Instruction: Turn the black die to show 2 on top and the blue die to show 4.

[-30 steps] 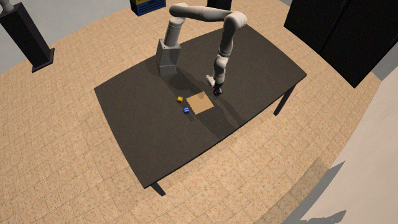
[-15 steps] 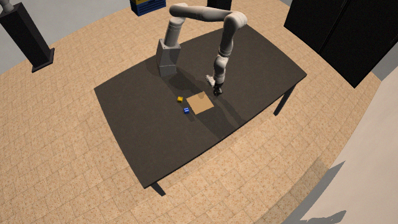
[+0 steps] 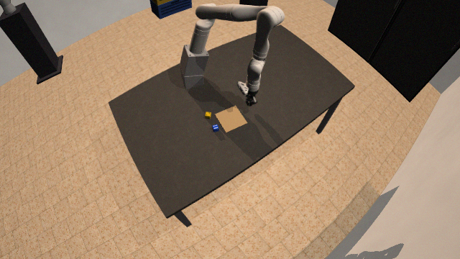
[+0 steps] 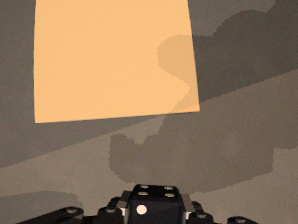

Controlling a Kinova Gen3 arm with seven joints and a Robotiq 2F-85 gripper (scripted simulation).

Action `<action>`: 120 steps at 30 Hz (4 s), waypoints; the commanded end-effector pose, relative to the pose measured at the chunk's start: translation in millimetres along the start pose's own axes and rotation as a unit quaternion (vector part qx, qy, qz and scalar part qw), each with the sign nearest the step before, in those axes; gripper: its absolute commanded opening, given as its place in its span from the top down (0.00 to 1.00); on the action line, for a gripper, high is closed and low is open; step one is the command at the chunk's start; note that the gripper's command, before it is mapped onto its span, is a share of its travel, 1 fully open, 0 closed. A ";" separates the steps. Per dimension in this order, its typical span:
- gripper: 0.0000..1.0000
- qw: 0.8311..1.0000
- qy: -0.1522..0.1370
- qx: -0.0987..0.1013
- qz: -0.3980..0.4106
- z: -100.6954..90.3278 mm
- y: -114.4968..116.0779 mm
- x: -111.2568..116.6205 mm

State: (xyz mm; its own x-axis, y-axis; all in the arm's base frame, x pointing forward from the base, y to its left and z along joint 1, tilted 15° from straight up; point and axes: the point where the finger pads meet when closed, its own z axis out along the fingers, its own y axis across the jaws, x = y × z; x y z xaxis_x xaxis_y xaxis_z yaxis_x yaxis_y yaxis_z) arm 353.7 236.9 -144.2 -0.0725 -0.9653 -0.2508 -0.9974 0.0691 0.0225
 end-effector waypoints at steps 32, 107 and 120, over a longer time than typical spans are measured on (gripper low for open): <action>0.74 0.997 0.001 0.017 -0.081 -66.4 -9.9 106.2; 0.74 0.994 -0.004 0.015 -0.112 28.0 -2.0 139.2; 0.74 0.994 -0.004 0.015 -0.112 28.0 -2.0 139.2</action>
State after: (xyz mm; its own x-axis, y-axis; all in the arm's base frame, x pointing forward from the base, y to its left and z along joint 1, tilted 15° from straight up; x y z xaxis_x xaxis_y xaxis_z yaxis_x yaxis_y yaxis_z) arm 344.8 109.6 -206.7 0.1505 -0.9554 -0.2539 -0.9883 -0.1394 -0.0615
